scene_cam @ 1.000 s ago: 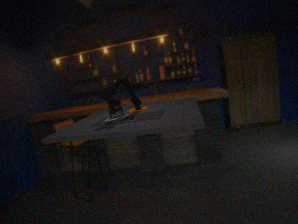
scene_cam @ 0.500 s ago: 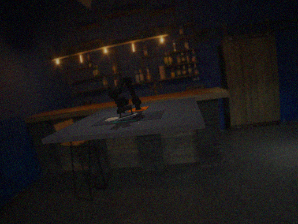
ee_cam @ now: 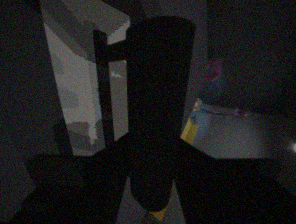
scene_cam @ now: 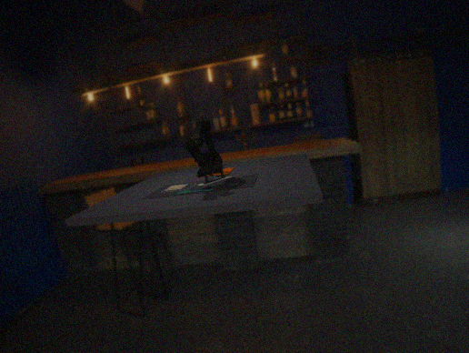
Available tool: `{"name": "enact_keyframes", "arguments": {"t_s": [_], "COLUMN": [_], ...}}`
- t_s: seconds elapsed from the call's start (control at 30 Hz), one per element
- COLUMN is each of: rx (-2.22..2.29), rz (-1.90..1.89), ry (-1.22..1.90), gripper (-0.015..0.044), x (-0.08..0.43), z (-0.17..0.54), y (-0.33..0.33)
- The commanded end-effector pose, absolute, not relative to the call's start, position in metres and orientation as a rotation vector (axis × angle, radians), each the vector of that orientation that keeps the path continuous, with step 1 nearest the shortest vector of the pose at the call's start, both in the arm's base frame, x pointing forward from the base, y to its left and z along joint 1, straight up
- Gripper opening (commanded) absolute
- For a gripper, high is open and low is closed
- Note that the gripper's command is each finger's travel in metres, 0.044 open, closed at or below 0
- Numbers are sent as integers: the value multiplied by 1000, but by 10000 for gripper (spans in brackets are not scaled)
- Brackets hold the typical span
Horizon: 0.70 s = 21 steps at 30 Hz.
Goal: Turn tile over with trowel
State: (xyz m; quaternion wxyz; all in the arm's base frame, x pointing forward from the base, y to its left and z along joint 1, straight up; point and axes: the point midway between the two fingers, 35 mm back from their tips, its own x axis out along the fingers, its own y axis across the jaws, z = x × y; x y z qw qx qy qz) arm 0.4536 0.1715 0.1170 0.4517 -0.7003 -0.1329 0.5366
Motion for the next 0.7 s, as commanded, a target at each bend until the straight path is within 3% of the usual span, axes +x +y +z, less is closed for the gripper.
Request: {"name": "enact_keyframes", "arguments": {"t_s": [0.0,0.67], "rx": [-1737,-1745], "rz": [1348,1514], "ry": [-381,-612], "gripper": [0,0], "x": [442,373], "z": [122,120], "y": [195,294]}}
